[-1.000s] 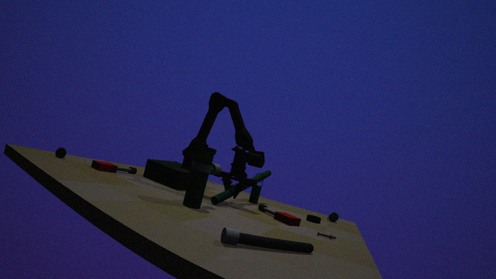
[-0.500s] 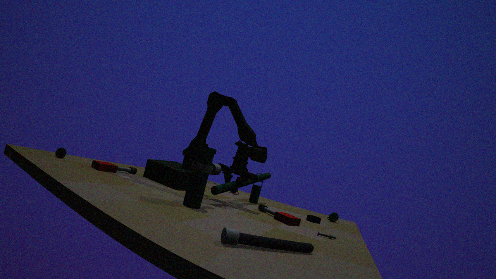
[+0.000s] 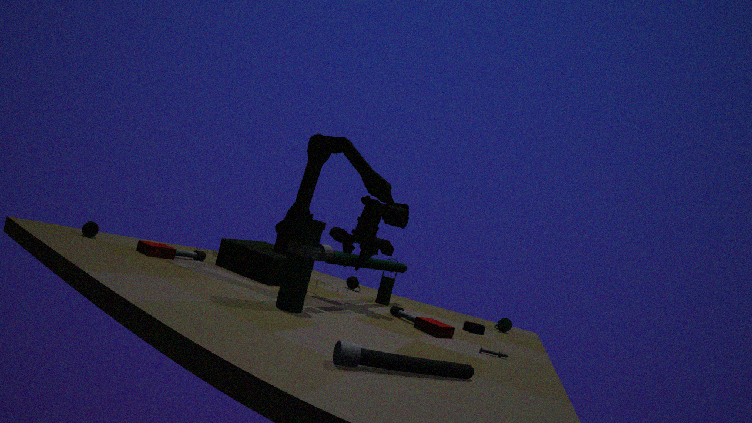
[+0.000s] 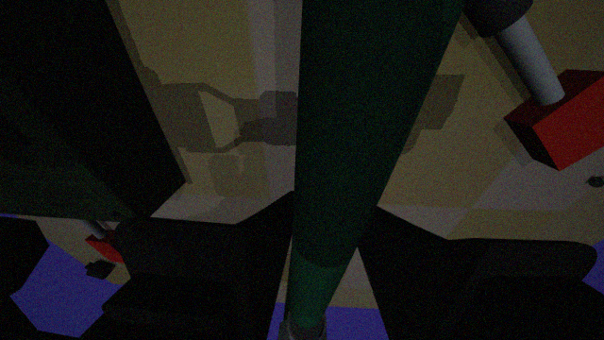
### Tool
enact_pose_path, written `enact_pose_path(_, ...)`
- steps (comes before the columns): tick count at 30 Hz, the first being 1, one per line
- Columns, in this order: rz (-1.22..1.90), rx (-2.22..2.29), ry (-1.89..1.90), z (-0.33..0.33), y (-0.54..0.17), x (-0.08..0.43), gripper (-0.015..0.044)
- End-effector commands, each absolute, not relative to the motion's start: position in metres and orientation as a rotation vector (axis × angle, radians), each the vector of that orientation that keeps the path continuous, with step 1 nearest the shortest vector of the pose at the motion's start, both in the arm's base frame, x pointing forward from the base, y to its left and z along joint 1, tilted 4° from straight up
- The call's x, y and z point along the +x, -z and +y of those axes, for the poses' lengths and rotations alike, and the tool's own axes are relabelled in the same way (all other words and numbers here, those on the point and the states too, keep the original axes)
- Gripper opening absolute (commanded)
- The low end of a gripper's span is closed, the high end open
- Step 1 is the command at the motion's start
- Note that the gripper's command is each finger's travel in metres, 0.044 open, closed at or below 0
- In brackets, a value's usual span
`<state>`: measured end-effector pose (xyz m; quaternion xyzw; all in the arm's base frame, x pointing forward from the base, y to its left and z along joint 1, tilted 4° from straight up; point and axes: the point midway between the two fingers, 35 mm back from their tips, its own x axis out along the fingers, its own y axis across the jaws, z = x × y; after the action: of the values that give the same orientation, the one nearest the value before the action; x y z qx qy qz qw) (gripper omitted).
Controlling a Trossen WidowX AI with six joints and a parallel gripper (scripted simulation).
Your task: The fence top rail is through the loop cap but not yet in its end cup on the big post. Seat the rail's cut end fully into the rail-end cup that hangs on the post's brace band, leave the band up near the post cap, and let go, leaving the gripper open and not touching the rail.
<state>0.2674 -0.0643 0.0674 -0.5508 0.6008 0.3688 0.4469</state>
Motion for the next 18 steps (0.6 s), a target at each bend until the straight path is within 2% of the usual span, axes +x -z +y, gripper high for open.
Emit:
enact_pose_path(1, 1.485, -1.364, -0.915, -0.0642, -0.0664, 0.2676, 0.0)
enact_pose_path(18, 1.485, -1.364, -0.915, -0.0668, -0.0743, 0.2697, 0.0)
